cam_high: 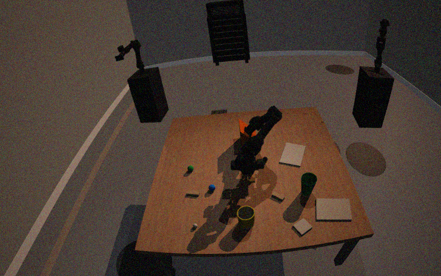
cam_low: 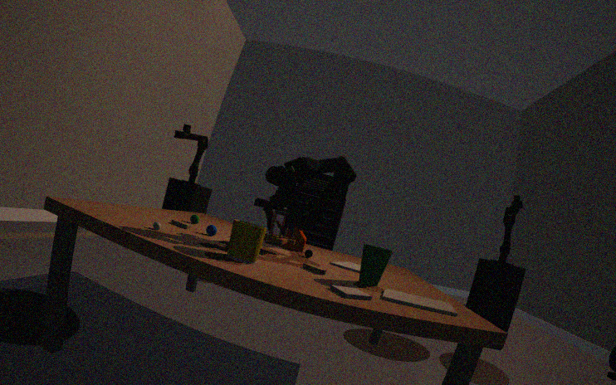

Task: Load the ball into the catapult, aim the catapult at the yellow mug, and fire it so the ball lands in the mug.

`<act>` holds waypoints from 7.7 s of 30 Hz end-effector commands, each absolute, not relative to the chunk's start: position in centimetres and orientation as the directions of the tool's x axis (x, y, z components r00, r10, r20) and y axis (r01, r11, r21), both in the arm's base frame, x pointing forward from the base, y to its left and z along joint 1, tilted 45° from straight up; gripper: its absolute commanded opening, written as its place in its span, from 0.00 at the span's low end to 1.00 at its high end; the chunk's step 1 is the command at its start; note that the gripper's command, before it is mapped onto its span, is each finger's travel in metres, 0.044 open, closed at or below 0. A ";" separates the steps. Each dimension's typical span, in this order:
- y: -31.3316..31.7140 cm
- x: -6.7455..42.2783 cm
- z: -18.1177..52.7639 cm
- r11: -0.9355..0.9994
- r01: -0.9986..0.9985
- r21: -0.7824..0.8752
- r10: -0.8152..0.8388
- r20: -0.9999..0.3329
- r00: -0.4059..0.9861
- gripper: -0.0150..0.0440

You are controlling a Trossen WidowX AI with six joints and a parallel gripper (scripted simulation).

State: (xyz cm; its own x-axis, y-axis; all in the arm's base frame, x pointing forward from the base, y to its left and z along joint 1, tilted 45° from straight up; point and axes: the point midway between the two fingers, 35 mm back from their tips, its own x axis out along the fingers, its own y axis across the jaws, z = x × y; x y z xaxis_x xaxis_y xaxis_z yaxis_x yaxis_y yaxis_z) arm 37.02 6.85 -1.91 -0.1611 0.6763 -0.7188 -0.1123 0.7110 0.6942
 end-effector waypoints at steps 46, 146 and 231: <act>9.5 36.7 -4.7 0.711 -0.120 0.693 0.675 -0.720 -0.159 0.88; 15.9 16.0 1.7 0.698 -0.143 0.702 0.683 -0.712 -0.165 0.38; 3.3 25.4 -0.1 0.712 -0.107 0.694 0.572 -0.662 -0.484 0.25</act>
